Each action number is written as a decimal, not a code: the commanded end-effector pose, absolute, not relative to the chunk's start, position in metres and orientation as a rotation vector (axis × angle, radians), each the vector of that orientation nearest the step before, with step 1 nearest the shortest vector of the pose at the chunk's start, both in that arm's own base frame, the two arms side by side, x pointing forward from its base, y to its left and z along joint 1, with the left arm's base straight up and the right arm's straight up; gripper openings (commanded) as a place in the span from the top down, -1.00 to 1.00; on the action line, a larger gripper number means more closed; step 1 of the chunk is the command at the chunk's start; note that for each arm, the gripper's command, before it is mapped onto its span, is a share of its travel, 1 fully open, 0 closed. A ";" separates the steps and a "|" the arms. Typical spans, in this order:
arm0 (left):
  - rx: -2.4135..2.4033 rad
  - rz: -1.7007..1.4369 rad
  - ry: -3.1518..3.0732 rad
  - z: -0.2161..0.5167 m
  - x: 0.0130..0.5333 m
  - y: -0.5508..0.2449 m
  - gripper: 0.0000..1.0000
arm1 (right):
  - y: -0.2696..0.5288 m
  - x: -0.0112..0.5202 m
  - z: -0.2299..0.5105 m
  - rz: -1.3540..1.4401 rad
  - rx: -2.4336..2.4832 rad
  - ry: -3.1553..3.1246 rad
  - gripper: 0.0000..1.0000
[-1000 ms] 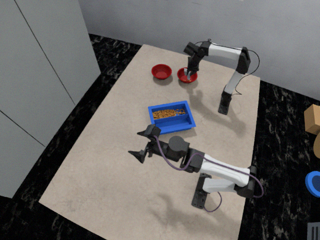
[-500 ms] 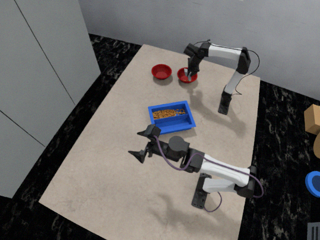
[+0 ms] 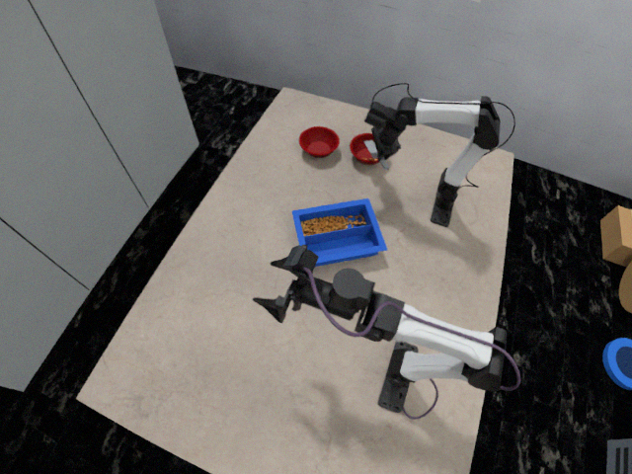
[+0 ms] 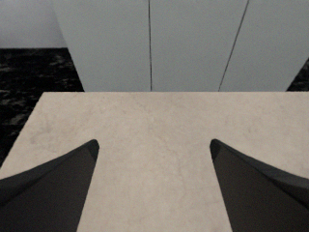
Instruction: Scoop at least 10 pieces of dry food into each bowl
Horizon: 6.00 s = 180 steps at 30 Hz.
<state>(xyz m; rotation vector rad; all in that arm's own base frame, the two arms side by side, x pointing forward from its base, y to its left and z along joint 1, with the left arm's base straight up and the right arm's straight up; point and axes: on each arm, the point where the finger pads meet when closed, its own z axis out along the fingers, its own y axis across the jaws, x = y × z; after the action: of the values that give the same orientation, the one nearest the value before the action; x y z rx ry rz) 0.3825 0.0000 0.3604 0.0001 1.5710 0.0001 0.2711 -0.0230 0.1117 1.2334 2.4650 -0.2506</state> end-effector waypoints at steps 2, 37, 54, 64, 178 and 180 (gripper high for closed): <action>-0.001 -0.001 1.520 0.380 0.380 0.000 -1.00 | -0.030 0.281 0.123 -0.255 1.125 2.413 1.00; -0.001 -0.001 1.520 0.380 0.380 0.000 -1.00 | -0.016 0.282 0.106 -0.583 0.969 2.388 1.00; -0.001 -0.001 1.520 0.380 0.380 0.000 -1.00 | 0.071 0.266 0.122 -0.330 0.251 2.787 1.00; -0.001 -0.001 1.520 0.380 0.380 0.000 -1.00 | 0.114 0.254 0.136 -0.170 -0.164 2.863 1.00; -0.001 -0.001 1.520 0.380 0.380 0.000 -1.00 | 0.197 0.258 0.104 0.009 -0.911 3.004 1.00; -0.001 -0.001 1.520 0.380 0.380 0.000 -1.00 | 0.199 0.264 0.102 0.017 -0.902 2.992 1.00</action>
<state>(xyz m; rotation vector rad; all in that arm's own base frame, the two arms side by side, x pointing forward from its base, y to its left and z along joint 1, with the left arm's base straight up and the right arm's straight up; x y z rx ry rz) 0.3825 0.0000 0.3604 0.0001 1.5710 0.0001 0.2535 0.1900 0.1012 -0.9098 3.0208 -0.0121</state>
